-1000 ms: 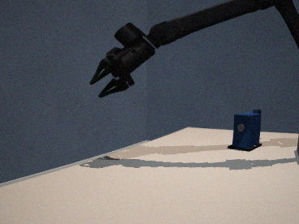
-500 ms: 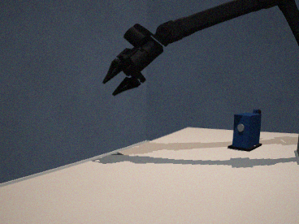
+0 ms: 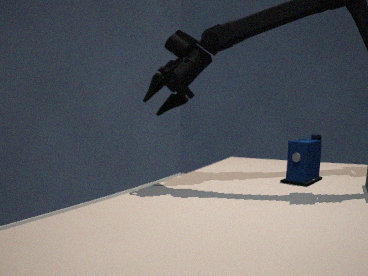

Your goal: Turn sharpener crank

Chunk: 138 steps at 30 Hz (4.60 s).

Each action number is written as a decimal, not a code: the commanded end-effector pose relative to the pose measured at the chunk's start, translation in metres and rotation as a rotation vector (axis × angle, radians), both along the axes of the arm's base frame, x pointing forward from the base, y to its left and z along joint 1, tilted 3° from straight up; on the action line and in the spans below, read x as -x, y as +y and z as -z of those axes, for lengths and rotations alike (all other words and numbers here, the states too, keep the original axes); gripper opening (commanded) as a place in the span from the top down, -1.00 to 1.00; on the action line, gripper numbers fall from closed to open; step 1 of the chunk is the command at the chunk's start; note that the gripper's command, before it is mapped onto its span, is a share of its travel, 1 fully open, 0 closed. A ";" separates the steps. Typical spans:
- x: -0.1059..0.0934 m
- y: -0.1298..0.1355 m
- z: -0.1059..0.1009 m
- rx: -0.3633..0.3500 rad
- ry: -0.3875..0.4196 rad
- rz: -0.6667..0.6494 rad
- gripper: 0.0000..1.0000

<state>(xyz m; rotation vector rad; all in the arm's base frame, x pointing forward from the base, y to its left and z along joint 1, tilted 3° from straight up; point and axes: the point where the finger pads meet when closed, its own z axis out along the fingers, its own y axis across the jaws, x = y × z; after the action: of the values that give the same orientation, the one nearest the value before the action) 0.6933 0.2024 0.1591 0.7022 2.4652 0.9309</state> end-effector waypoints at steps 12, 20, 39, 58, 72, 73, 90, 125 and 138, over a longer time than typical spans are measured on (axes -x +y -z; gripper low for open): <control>0.011 -0.073 -0.005 0.005 0.094 0.164 -0.02; 0.022 -0.107 -0.002 0.013 0.085 0.145 -0.02; 0.039 -0.176 -0.015 0.002 0.180 0.343 -0.02; 0.093 -0.227 0.009 0.002 0.352 0.511 -0.02; 0.137 -0.291 0.014 -0.013 0.439 0.655 -0.02; 0.137 -0.291 0.014 -0.013 0.439 0.655 -0.02; 0.192 -0.338 0.019 -0.023 0.520 0.754 -0.02; 0.326 -0.404 0.028 -0.100 0.790 1.122 -0.02; 0.390 -0.417 0.031 -0.123 0.876 1.211 -0.02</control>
<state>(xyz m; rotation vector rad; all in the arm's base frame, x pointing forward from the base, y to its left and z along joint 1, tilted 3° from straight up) 0.3165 -0.2100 0.1193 2.6262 1.8414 0.2605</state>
